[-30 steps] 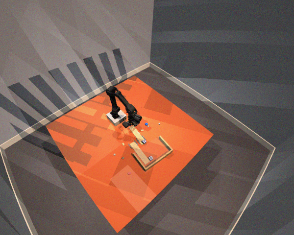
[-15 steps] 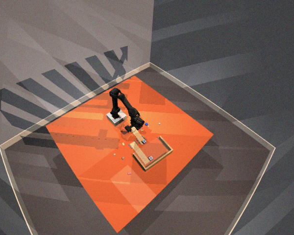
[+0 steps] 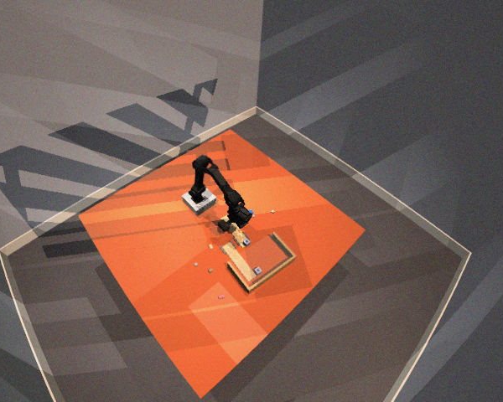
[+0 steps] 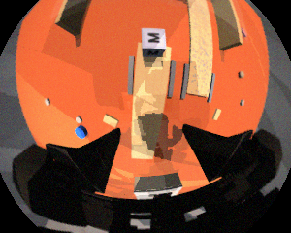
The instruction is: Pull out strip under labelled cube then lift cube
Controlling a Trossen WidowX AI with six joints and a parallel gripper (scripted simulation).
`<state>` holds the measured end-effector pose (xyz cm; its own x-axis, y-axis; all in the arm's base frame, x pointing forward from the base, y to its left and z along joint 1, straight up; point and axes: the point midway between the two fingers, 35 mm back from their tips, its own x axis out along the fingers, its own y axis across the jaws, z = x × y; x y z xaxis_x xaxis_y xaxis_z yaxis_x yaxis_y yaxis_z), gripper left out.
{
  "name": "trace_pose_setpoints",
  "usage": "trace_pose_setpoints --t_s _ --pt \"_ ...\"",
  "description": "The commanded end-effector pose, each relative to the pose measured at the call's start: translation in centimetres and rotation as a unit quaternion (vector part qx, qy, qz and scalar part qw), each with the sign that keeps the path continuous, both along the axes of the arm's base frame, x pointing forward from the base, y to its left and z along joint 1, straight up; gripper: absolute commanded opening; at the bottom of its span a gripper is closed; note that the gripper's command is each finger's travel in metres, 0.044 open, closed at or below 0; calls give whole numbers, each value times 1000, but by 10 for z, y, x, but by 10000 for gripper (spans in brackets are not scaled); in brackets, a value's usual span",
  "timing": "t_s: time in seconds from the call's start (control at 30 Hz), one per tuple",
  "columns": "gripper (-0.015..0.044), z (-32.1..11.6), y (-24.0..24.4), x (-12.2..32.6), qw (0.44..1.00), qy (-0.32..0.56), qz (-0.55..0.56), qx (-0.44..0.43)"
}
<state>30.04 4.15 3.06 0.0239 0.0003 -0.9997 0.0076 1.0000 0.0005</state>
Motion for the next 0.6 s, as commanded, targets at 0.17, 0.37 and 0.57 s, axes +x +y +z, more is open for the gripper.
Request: trace_pose_setpoints --t_s 0.17,0.37,0.57 --pt "440 6 -3 31 1000 -6 1 2" --pt "440 9 -4 50 1000 -7 1 2" --pt "440 13 -6 69 1000 -8 1 2"
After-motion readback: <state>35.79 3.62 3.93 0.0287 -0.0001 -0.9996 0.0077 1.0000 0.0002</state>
